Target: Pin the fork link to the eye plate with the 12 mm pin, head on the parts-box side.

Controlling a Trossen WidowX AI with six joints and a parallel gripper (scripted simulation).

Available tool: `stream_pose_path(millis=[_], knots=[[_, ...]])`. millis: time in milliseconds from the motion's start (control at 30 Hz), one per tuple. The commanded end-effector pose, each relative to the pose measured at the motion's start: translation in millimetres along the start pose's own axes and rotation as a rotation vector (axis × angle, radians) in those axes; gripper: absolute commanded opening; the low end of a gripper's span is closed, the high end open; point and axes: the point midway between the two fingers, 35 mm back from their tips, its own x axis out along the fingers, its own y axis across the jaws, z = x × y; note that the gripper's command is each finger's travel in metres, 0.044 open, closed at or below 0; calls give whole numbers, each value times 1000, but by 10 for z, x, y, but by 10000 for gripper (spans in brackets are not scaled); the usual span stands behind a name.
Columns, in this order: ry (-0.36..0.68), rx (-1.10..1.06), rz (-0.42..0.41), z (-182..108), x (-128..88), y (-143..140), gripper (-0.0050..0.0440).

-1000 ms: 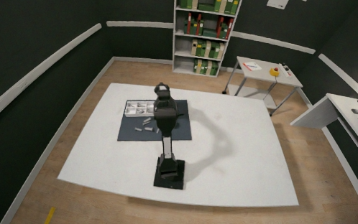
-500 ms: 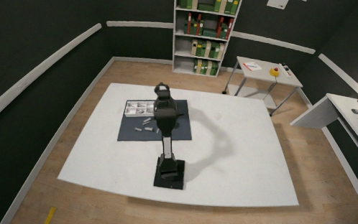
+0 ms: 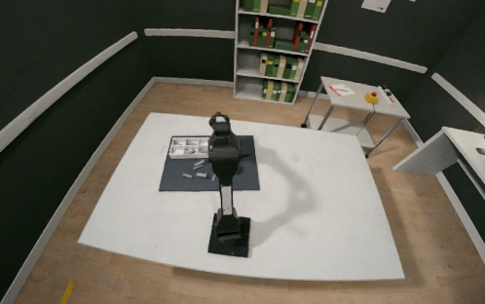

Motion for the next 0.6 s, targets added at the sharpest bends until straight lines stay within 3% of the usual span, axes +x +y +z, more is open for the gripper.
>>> stream_pose_path(millis=[0, 567], knots=[[3, 0, -1, 9, 9, -3, -50], [3, 0, 1, 12, 19, -4, -50]])
